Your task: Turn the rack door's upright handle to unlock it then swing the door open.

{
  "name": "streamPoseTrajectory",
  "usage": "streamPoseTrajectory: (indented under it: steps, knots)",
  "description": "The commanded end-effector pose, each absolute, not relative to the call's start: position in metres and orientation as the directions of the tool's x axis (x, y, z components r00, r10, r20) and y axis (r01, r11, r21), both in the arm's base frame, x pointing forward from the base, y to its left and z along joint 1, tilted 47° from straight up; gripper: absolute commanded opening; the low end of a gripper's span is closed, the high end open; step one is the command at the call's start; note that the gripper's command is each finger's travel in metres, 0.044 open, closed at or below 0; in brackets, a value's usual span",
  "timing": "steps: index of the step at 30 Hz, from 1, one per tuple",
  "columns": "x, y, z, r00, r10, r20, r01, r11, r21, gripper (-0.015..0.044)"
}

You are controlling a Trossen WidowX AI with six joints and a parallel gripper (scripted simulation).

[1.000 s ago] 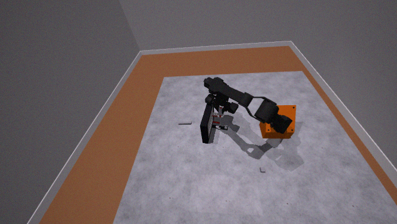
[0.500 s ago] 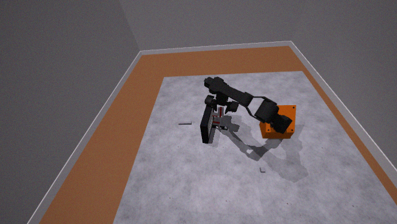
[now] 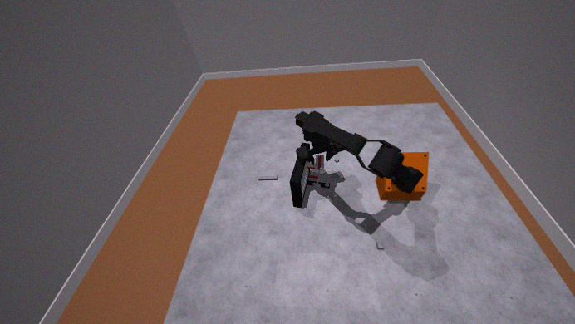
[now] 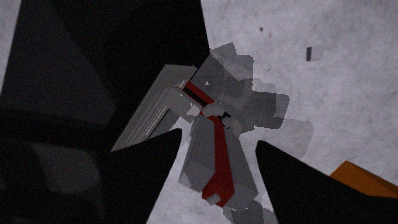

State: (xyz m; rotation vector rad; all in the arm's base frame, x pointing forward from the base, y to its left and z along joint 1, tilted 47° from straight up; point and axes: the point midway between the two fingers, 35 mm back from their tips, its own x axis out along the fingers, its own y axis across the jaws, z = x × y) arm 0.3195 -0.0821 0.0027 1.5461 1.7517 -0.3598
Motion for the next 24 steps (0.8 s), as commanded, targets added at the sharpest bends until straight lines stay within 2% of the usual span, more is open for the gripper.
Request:
streamPoseTrajectory:
  steps: [1, 13, 24]
  knots:
    - [0.321, -0.0796, 0.0029, 0.02, 0.725, -0.688, 0.833, 0.368, 0.412, 0.0283]
    - [0.321, -0.0795, 0.0027, 0.019, 0.725, -0.688, 0.381, 0.631, 0.676, 0.0283]
    - [0.3209, -0.0795, 0.0027, 0.019, 0.725, -0.688, -0.154, 0.682, 0.715, 0.0283]
